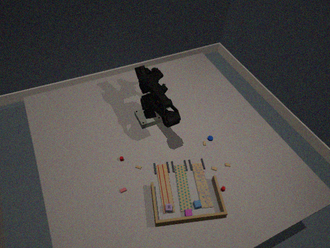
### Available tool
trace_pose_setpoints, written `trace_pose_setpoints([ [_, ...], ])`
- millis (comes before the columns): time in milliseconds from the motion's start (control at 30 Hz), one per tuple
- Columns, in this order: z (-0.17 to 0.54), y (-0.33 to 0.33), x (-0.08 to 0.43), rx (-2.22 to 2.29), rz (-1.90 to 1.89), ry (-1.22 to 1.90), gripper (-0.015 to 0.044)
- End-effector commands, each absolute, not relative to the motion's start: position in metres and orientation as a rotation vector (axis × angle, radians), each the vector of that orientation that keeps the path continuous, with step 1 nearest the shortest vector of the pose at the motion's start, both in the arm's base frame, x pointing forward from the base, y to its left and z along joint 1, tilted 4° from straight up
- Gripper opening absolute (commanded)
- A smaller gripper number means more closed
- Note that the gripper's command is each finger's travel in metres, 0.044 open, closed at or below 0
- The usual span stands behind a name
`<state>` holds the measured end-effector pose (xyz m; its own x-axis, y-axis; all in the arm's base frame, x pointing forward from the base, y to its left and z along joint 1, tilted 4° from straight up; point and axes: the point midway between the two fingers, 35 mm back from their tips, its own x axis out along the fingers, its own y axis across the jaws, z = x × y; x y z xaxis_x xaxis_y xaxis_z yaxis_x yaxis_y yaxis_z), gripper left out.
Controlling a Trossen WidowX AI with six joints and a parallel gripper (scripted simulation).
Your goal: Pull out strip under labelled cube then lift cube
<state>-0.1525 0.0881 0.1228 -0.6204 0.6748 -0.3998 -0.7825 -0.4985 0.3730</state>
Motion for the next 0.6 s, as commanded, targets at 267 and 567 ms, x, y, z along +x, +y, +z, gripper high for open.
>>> trace_pose_setpoints([
  [267, 0.128, 0.009, -0.185, -0.565, 2.595, 0.543, 0.04],
  [567, 0.134, -0.085, -0.181, -0.868, 3.05, 0.328, 0.04],
])
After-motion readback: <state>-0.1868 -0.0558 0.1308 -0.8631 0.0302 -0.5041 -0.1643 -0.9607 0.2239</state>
